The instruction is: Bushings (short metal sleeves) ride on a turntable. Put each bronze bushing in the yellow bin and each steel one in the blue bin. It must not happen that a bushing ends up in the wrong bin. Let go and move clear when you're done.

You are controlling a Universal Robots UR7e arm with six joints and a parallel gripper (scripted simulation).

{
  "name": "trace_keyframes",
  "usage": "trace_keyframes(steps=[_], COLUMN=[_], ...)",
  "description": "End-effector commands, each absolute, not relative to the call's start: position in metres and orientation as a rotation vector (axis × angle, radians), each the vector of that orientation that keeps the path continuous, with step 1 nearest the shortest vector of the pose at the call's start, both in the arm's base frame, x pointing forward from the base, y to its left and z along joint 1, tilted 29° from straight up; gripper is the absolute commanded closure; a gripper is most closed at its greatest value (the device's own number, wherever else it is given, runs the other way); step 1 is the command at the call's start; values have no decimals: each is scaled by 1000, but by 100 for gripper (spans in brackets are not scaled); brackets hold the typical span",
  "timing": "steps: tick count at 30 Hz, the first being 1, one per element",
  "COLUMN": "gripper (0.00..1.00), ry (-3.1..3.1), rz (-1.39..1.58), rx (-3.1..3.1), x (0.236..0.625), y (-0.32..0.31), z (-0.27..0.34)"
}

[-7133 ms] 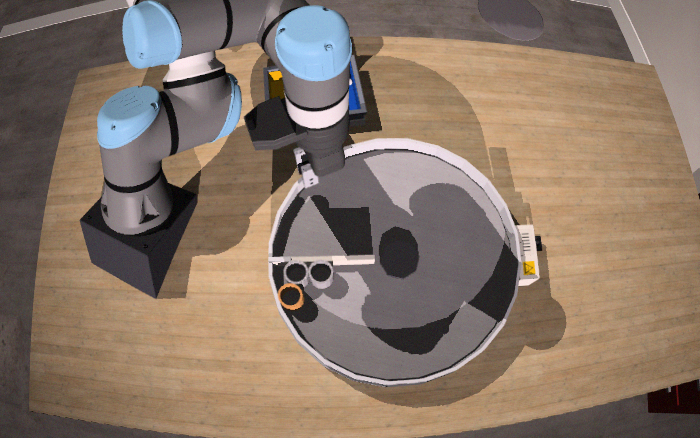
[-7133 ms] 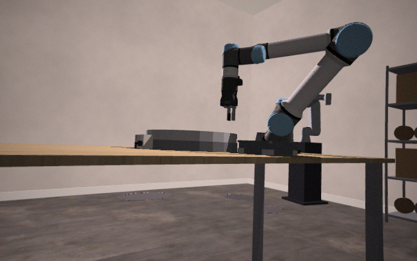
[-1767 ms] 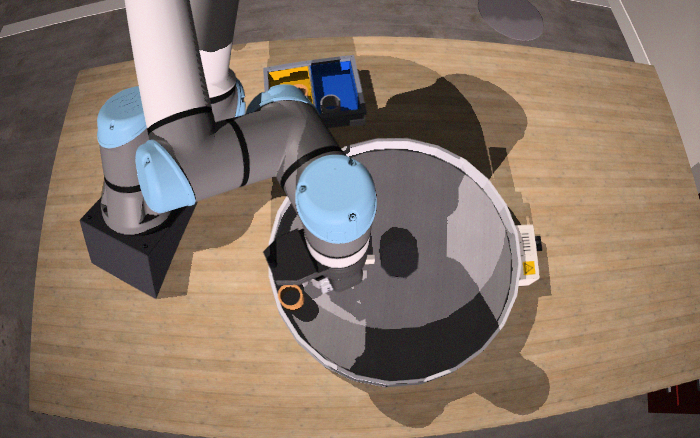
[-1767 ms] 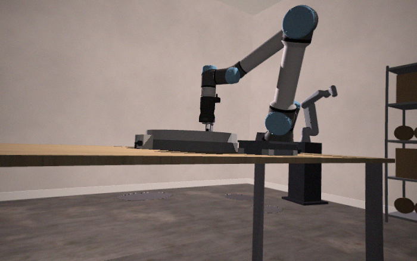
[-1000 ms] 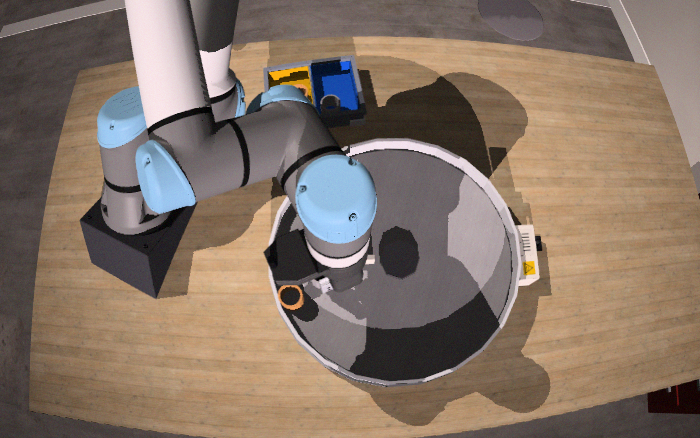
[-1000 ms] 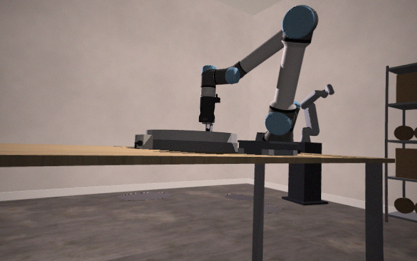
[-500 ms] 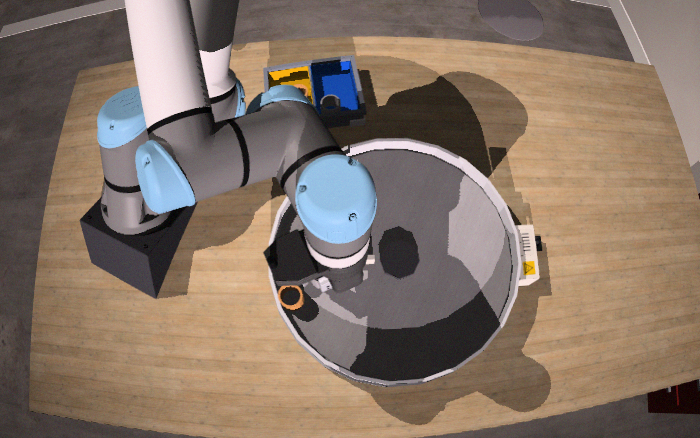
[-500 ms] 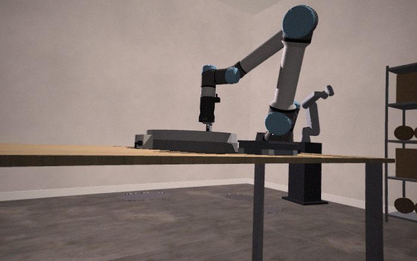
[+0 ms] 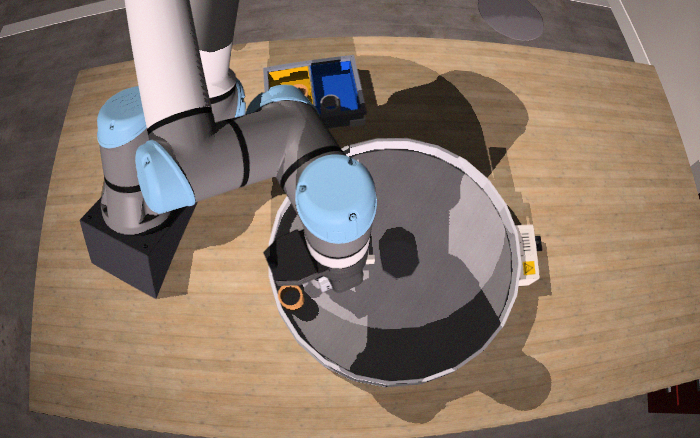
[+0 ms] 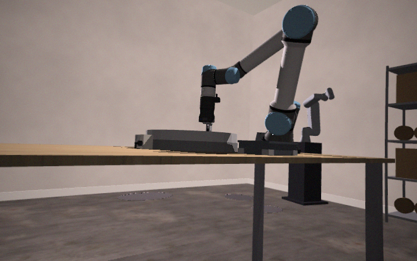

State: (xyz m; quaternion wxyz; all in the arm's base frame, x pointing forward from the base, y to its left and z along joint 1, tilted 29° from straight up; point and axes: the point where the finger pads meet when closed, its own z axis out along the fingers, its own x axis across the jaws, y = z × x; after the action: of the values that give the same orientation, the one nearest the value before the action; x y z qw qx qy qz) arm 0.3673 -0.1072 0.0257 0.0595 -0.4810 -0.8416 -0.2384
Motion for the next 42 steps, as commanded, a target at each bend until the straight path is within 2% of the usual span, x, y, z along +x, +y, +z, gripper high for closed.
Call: trace_keyframes(steps=[1,42], gripper=[100,100], ry=[-2549,-2540], rz=[-722,-727], rx=[-1457,-1453], x=[368,367], y=[-108,-110], z=[26,31])
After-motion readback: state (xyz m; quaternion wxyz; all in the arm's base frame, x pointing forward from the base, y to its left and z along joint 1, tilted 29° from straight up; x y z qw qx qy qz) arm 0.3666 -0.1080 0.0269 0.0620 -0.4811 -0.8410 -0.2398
